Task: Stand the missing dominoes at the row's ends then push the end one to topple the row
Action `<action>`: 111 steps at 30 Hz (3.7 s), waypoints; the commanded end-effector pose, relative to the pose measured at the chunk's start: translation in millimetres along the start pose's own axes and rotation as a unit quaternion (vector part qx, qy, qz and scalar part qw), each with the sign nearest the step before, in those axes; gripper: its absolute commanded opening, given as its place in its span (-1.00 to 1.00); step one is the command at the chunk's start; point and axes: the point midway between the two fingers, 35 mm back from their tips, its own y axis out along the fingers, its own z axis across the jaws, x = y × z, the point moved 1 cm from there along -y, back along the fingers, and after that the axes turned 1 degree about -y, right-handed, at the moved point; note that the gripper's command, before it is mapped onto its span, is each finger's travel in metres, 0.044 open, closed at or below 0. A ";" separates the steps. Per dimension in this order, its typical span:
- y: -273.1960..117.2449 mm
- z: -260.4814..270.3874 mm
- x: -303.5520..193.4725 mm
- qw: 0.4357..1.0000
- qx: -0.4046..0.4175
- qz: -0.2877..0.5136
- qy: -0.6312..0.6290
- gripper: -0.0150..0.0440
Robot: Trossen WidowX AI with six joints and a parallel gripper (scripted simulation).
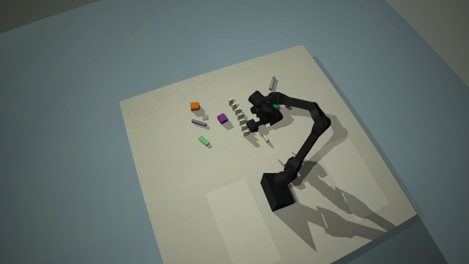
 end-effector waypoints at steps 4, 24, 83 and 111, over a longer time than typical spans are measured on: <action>12.3 -3.5 -6.4 1.000 -0.004 -0.003 -0.016 1.00; 82.5 -8.1 -5.5 1.000 -0.006 -0.003 -0.016 1.00; -69.0 -18.3 -2.9 1.000 -0.002 -0.003 -0.016 -0.41; -57.4 -173.7 -135.1 0.993 0.035 -0.007 0.116 -0.41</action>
